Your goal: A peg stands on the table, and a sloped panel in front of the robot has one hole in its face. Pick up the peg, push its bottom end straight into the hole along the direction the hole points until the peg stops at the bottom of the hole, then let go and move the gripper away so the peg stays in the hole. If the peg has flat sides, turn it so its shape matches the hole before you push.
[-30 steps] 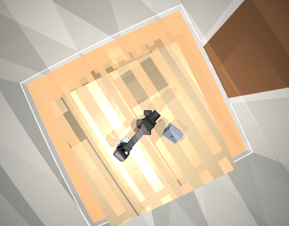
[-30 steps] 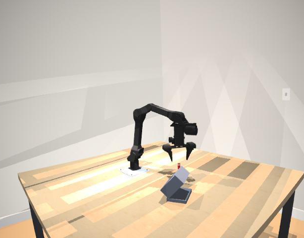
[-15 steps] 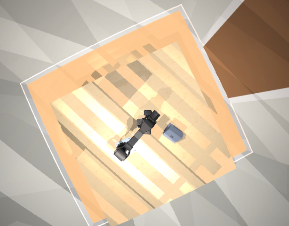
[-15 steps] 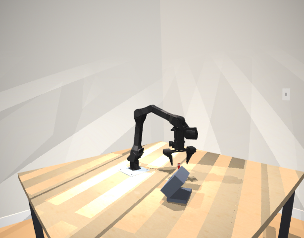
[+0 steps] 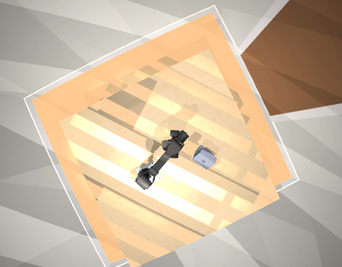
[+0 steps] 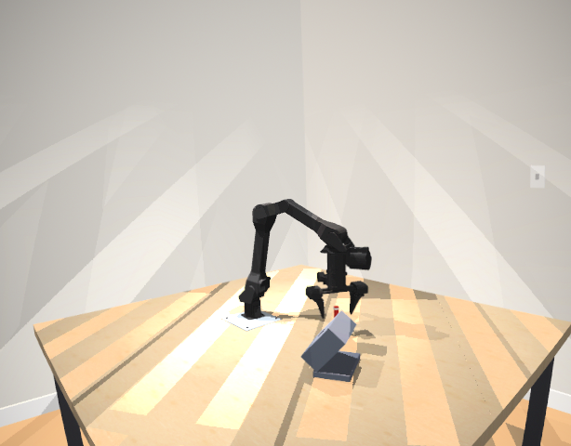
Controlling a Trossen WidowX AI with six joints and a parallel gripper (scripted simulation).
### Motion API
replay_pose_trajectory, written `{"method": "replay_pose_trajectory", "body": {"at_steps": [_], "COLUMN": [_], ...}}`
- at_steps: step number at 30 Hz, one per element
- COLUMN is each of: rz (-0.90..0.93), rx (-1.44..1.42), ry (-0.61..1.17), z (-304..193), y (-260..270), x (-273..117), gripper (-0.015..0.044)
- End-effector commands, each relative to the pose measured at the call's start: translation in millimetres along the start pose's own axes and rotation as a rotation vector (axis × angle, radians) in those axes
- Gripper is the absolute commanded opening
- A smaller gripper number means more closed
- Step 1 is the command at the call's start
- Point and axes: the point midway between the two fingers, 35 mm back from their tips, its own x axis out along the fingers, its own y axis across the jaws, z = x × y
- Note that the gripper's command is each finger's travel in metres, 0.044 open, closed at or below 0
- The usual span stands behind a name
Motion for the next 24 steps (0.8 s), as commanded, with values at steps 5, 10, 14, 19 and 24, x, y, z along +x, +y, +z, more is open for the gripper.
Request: {"method": "replay_pose_trajectory", "body": {"at_steps": [5,10,14,19,24], "rz": [0.004,0.002,0.002,0.002,0.002], "rx": [-0.004,0.0,0.0,0.0,0.0], "ry": [-0.008,-0.002,-0.002,-0.002,-0.002], "z": [2.3,0.7,0.7,0.7,0.7], "y": [1.9,0.9,0.9,0.9,0.9], "x": [10.2,6.7,6.7,6.7,6.7], "gripper": [0.044,0.0309,0.0204,0.0072,0.002]}}
